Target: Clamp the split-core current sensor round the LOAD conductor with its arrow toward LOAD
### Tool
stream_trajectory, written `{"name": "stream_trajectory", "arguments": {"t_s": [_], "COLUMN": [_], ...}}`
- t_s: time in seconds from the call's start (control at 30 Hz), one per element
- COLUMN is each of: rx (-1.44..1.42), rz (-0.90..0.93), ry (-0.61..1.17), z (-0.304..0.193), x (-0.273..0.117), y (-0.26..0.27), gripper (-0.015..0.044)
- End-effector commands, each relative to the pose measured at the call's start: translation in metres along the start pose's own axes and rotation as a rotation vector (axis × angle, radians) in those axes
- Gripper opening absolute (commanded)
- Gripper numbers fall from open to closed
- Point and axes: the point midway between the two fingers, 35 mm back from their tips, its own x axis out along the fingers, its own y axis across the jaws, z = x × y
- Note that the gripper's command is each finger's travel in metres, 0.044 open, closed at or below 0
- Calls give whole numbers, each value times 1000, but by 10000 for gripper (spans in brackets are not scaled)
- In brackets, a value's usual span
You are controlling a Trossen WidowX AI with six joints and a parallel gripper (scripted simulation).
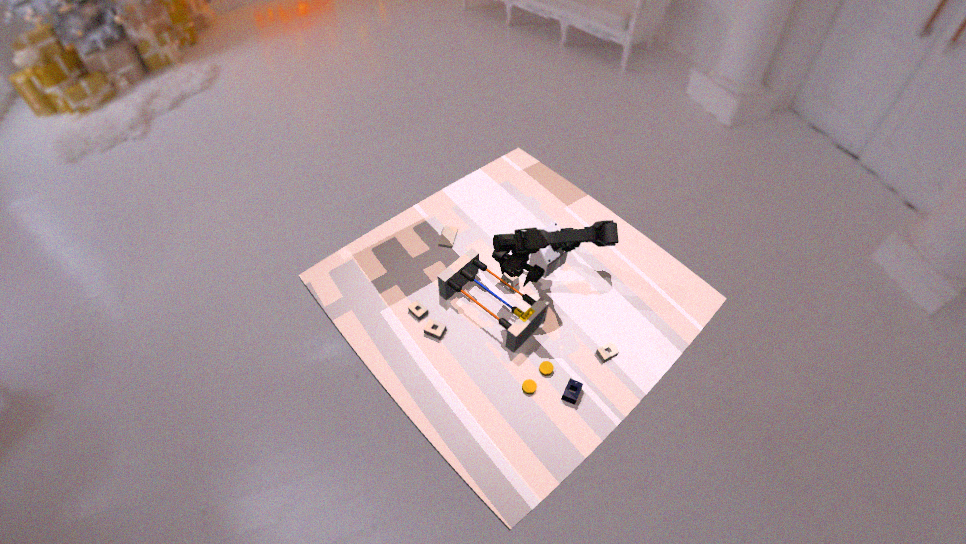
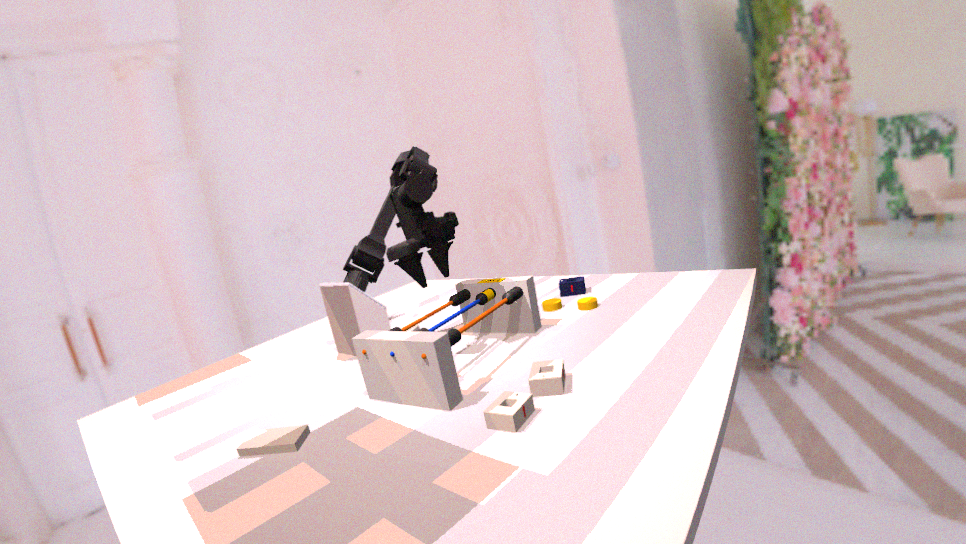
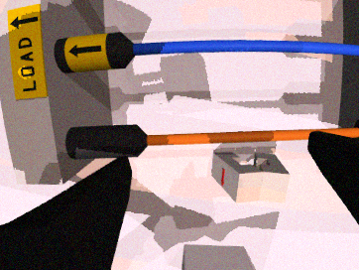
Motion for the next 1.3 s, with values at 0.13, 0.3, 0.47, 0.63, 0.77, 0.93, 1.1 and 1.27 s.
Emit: {"name": "stream_trajectory", "arguments": {"t_s": [0.13,0.3,0.47,0.63,0.77,0.93,1.1,1.27], "rx": [176,176,176,176,176,176,176,176], "rz": [6,6,5,5,5,5,6,7], "ry": [201,201,201,201,201,201,201,201], "z": [-67,-67,-68,-69,-70,-72,-74,-76], "x": [23,25,32,40,47,55,63,71], "y": [-49,-49,-49,-49,-49,-49,-49,-48], "gripper": [440,440,440,440,440,440,440,440]}}
